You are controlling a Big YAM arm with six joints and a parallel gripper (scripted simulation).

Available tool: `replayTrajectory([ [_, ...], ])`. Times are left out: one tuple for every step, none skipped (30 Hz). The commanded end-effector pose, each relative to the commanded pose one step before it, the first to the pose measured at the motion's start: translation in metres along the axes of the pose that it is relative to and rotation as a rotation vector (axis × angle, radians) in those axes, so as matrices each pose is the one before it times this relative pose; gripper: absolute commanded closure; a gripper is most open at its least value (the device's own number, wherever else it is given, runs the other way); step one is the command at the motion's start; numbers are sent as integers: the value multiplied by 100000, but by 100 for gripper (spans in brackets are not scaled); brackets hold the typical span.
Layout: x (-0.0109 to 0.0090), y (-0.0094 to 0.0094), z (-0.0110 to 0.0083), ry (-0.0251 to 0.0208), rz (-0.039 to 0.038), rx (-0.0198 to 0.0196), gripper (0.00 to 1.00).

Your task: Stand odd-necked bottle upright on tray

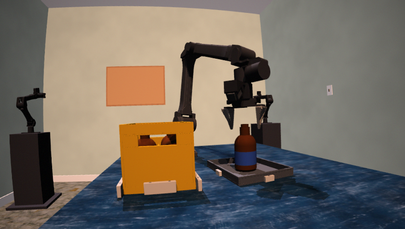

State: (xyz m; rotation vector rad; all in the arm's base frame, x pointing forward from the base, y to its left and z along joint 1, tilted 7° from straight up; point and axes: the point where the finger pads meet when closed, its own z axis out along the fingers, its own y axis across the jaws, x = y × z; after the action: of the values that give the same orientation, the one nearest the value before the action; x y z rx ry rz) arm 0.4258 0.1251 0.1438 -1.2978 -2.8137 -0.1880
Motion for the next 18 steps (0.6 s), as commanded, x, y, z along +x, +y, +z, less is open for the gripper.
replayTrajectory([
  [-179, 1117, -804, -1555, -104, -2776, 0],
  [0, 0, 0, 0, 0, 0, 0],
  [0, 0, 0, 0, 0, 0, 0],
  [0, 0, 0, 0, 0, 0, 0],
  [0, 1, -4, -2, -1, -4, 0],
  [-3, 10, -26, -14, -3, -28, 0],
  [-9, 26, -68, -37, -9, -74, 0],
  [-17, 48, -128, -69, -16, -139, 0],
  [-26, 76, -203, -110, -26, -221, 0],
  [-37, 109, -293, -159, -38, -318, 0],
  [0, 0, 0, 0, 0, 0, 0],
  [0, 0, 0, 0, 0, 0, 0],
  [-49, 144, -395, -214, -50, -427, 0],
  [-62, 182, -508, -275, -65, -548, 0],
  [-100, 229, -466, -449, -109, -897, 0],
  [-23, -7, -239, -166, -32, -314, 0],
  [-36, -14, -188, -102, -13, -179, 0],
  [-36, -95, 46, 163, 59, 360, 0],
])
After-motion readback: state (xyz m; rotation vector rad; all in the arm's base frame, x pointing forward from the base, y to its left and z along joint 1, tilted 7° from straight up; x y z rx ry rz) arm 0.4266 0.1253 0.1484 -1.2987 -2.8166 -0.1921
